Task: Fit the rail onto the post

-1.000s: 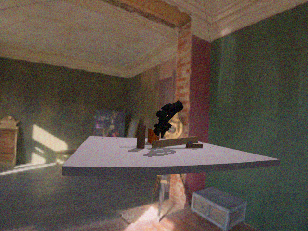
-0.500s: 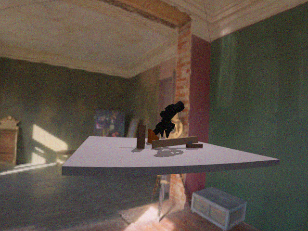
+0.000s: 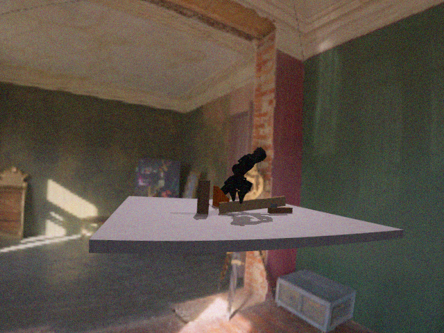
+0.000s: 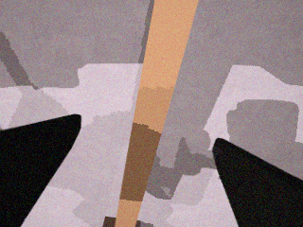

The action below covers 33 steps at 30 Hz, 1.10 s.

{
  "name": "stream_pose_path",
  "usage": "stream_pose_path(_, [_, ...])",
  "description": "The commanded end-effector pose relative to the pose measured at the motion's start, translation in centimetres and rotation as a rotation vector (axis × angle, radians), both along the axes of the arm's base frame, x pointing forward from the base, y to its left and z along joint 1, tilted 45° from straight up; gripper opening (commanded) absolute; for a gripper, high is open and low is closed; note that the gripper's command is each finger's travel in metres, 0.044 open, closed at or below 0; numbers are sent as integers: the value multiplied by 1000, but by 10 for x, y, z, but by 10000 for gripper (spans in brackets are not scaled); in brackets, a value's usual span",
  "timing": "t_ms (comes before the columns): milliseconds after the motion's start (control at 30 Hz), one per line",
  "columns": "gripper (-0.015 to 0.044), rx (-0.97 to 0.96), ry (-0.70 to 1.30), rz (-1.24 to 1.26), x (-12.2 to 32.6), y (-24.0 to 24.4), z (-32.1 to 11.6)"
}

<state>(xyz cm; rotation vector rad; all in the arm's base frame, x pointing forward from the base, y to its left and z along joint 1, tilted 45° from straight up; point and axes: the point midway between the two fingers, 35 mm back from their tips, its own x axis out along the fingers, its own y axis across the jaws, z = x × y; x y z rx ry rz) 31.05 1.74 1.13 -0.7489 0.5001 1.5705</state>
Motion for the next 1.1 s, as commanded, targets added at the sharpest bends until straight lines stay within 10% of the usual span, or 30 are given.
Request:
stream_pose_path(0, [440, 6, 8, -6, -1, 6, -6])
stream_pose_path(767, [440, 11, 8, -5, -5, 31, -28])
stream_pose_path(1067, [204, 11, 8, -5, -5, 31, -28])
